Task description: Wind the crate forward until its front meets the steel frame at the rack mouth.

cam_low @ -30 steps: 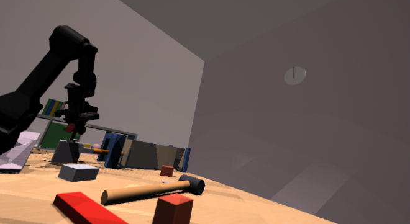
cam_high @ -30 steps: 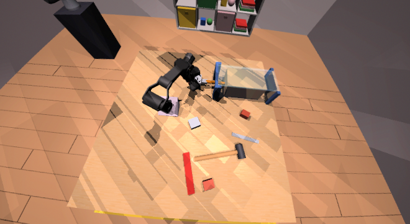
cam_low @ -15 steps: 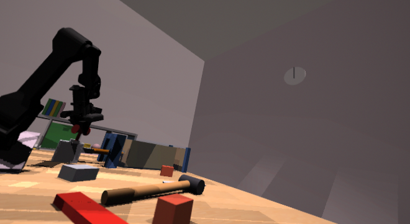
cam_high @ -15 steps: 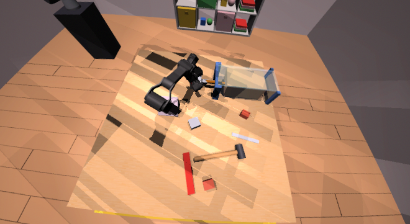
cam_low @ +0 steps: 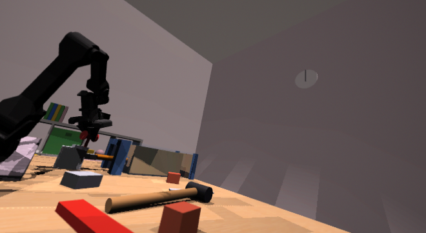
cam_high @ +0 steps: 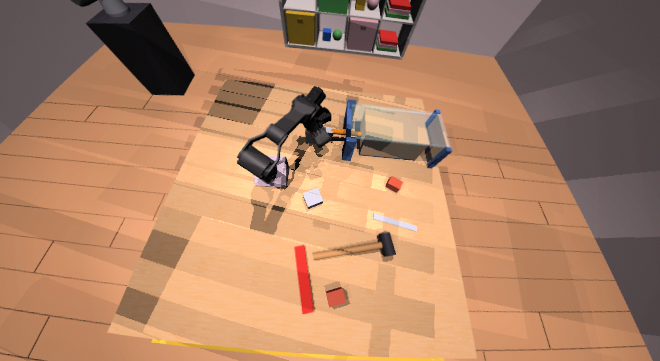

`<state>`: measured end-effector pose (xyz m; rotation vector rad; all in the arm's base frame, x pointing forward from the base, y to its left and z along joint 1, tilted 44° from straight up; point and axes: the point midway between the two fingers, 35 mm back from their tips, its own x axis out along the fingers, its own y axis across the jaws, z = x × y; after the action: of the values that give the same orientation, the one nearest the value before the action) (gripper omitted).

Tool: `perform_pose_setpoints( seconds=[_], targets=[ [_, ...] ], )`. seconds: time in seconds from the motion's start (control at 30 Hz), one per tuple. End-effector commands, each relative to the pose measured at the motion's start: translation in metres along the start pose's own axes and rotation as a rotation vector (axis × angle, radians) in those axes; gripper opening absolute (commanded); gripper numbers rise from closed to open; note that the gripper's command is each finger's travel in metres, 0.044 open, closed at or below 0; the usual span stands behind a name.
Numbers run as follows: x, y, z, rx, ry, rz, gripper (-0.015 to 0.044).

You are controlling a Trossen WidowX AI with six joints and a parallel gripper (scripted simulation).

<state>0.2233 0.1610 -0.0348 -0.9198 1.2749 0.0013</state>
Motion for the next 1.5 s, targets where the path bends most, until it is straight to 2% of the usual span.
perform_pose_setpoints(
  seconds=[0.0, 1.47],
  targets=[
    [0.007, -0.003, 0.008, 0.013, 0.0, -0.01, 0.0],
    [0.028, 0.0, 0.054, 0.015, -0.003, -0.011, 0.0]
  ],
)
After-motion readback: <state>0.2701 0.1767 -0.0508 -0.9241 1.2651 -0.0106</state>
